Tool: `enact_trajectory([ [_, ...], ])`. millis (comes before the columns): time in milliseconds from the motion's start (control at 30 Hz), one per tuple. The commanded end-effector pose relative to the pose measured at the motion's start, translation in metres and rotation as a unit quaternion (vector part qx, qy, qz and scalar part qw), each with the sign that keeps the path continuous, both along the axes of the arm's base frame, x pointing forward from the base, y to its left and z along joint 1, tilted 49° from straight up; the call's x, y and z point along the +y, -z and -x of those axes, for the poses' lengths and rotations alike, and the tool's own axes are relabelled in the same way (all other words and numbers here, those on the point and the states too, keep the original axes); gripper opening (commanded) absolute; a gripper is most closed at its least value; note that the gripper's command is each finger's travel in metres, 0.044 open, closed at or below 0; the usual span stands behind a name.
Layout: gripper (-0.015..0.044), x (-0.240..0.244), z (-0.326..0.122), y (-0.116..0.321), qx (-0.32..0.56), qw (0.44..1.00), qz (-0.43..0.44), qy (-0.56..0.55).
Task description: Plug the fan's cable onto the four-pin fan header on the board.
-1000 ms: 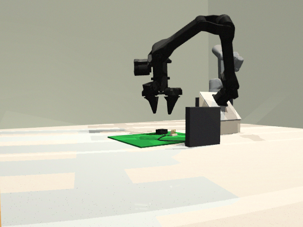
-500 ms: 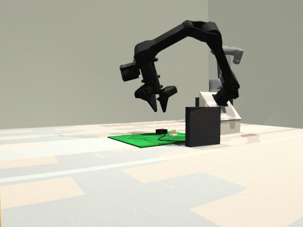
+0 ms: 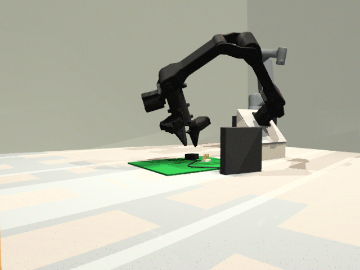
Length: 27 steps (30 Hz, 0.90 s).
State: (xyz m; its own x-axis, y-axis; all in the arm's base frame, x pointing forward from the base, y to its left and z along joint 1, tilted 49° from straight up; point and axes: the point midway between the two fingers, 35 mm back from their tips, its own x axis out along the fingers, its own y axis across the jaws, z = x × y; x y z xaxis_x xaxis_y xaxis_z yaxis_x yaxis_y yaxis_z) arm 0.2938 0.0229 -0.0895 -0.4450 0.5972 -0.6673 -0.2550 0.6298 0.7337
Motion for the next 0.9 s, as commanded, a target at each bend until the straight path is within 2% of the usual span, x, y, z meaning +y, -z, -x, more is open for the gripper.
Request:
enact_trajectory([
  [0, 0.0210, 0.004, 0.000, 0.003, 0.000, 1.000, -0.001, 0.004],
  [867, 0.0210, 0.031, 0.002, 0.027, 0.000, 1.000, -0.002, 0.004],
])
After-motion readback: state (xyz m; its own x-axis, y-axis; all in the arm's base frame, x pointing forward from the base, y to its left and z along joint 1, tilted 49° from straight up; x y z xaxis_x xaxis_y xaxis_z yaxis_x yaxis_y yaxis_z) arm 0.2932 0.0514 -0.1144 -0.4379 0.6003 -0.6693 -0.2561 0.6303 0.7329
